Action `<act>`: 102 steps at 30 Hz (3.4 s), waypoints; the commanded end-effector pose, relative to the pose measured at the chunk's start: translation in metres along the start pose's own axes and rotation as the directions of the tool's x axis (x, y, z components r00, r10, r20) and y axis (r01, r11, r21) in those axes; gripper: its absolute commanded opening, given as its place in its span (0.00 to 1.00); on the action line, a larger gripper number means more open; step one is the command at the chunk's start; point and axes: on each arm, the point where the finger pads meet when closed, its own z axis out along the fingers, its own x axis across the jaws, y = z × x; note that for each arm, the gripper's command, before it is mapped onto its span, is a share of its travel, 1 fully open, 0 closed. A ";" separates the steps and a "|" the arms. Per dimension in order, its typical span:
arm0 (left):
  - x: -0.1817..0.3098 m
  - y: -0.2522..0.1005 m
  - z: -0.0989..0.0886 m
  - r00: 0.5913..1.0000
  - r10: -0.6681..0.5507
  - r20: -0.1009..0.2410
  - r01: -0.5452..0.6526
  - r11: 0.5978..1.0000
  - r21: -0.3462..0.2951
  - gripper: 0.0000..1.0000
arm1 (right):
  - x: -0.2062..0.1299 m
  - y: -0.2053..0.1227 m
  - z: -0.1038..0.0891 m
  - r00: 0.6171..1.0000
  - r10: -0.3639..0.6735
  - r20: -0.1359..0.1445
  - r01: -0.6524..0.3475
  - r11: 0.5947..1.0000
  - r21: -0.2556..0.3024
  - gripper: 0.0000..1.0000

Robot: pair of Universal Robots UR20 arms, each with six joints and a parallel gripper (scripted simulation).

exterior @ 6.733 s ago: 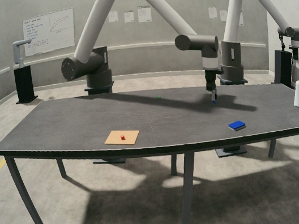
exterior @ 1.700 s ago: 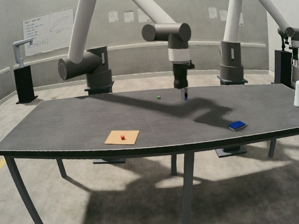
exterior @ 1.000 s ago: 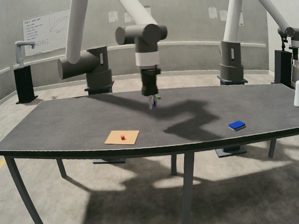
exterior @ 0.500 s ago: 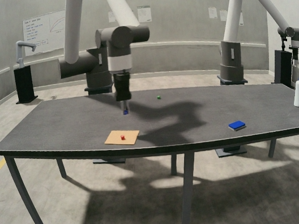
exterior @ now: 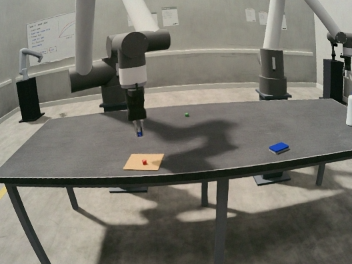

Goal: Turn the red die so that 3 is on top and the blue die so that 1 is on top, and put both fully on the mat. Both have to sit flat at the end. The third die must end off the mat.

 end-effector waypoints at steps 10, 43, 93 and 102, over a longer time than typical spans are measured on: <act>0.000 0.000 -0.001 1.000 0.000 0.000 0.000 1.000 -0.001 1.00 | 0.000 -0.001 0.029 1.000 0.000 0.000 0.000 1.000 0.001 0.34; 0.000 0.000 -0.001 1.000 0.000 0.000 0.000 1.000 -0.001 1.00 | 0.000 -0.001 0.095 1.000 0.000 0.000 0.000 1.000 0.001 0.34; 0.000 0.000 -0.001 1.000 0.000 0.000 0.000 1.000 -0.001 1.00 | 0.000 -0.001 0.099 1.000 0.000 0.000 0.000 1.000 0.001 0.34; 0.000 0.000 -0.001 1.000 0.000 0.000 0.000 1.000 -0.001 1.00 | 0.000 -0.001 0.099 1.000 0.000 0.000 0.000 1.000 0.001 0.34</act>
